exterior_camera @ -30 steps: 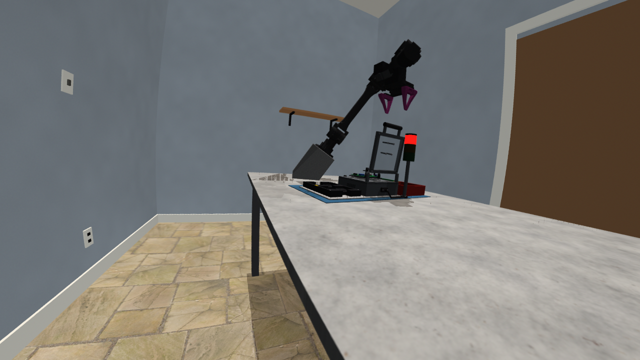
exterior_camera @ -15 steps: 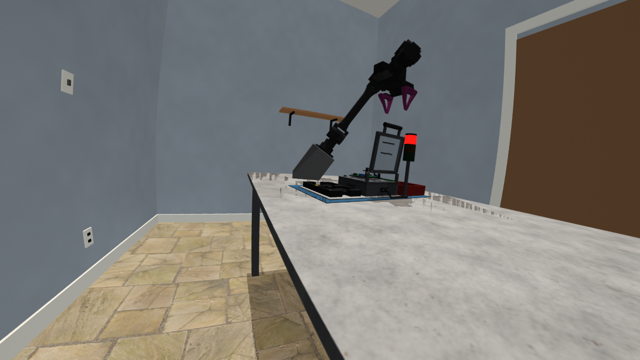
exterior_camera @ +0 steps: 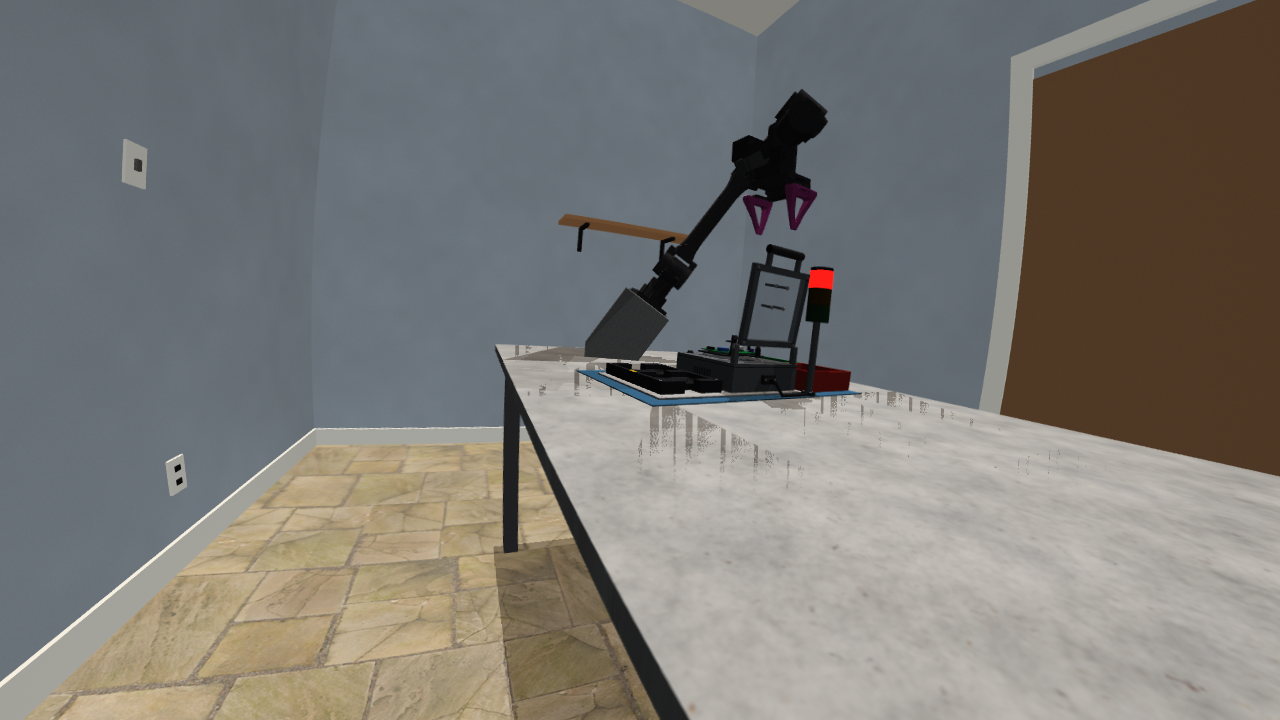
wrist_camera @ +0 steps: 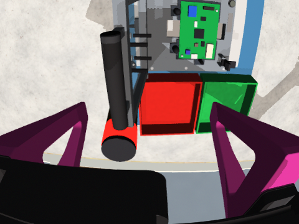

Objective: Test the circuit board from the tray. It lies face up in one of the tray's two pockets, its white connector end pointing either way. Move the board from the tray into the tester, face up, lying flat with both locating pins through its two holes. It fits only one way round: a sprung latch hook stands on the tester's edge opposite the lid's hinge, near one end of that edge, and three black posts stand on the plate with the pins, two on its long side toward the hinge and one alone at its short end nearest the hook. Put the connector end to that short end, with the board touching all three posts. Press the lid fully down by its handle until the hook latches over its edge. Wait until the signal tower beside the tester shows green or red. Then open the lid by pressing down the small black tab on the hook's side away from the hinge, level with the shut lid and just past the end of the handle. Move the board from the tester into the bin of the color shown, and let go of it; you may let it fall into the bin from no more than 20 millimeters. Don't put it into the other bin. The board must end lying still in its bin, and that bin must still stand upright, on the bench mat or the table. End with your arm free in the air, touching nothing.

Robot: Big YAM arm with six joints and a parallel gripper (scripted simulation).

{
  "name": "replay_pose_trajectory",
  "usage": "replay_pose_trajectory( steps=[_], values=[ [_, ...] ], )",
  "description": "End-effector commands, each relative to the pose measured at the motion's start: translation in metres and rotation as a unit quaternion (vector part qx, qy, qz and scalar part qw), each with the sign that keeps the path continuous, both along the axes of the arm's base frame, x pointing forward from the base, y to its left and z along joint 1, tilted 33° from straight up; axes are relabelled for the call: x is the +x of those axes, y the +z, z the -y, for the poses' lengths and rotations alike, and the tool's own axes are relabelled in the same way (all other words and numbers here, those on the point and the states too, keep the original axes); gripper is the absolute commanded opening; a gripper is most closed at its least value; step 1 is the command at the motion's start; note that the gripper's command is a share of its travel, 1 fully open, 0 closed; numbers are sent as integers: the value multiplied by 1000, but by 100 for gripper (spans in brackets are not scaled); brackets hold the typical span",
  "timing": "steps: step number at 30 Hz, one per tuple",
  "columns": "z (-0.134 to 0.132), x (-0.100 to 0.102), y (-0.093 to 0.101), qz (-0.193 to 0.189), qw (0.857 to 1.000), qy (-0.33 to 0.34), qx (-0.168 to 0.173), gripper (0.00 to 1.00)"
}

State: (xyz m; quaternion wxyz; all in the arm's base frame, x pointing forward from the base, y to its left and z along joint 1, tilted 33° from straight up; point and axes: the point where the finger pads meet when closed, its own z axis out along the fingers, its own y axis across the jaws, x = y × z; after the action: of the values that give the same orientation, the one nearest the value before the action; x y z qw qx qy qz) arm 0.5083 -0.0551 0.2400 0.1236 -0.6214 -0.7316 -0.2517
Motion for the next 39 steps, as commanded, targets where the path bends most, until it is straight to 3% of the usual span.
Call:
replay_pose_trajectory(
  steps=[1,7,9,17,19,20,21,30,34,39],
  values=[
    [17,-17,24,39,999,-8,-13,92],
    [20,-56,13,38,999,-8,-13,92],
    [20,-56,13,38,999,-8,-13,92],
    [23,-93,1,35,999,-7,-13,92],
    [23,-96,0,35,999,-7,-13,92],
    [28,-87,16,55,998,-7,-22,92],
    [27,-85,19,59,998,-6,-23,92],
    [12,-93,-9,26,1000,2,-8,92],
    [8,-90,-13,23,1000,0,-7,92],
    [-1,-88,-33,17,1000,0,-5,92]
  ],
)
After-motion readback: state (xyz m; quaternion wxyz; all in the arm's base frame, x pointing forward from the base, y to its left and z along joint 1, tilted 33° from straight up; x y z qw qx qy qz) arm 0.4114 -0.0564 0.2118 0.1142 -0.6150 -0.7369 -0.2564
